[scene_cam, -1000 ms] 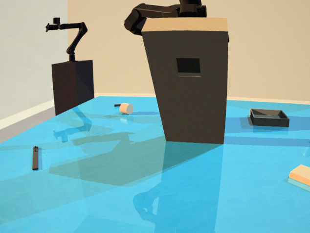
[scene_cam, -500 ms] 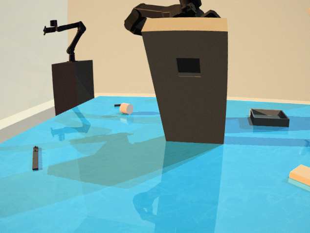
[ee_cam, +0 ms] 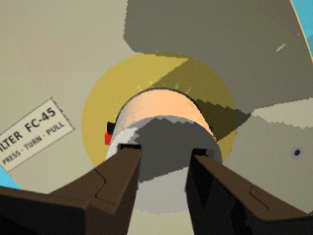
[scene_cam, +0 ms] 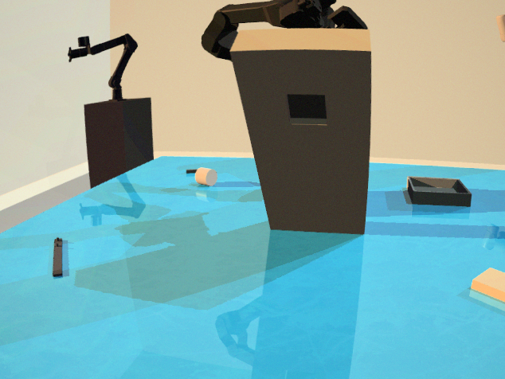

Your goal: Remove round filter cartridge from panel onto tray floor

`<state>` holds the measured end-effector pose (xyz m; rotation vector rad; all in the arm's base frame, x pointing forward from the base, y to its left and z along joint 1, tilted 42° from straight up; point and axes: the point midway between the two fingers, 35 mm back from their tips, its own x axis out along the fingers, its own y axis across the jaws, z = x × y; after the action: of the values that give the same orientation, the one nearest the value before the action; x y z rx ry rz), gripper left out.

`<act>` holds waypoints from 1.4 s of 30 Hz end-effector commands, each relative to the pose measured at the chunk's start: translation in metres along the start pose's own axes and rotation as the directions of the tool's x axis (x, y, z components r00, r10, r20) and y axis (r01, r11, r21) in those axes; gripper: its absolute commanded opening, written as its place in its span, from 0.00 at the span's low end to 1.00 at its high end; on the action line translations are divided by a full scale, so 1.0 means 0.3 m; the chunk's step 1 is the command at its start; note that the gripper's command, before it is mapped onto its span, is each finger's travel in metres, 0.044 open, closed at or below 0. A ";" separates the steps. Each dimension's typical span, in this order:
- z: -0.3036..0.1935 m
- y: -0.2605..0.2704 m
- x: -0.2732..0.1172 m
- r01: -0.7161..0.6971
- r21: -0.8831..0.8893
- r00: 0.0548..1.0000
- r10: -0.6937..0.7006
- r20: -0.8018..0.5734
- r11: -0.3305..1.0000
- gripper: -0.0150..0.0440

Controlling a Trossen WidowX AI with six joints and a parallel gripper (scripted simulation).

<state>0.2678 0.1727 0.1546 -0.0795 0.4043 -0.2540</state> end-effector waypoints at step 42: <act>-0.190 -0.150 -0.084 -0.019 -0.046 1.000 0.019 -0.003 0.999 0.43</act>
<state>0.2119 0.1330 0.1161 -0.1248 0.4143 -0.2267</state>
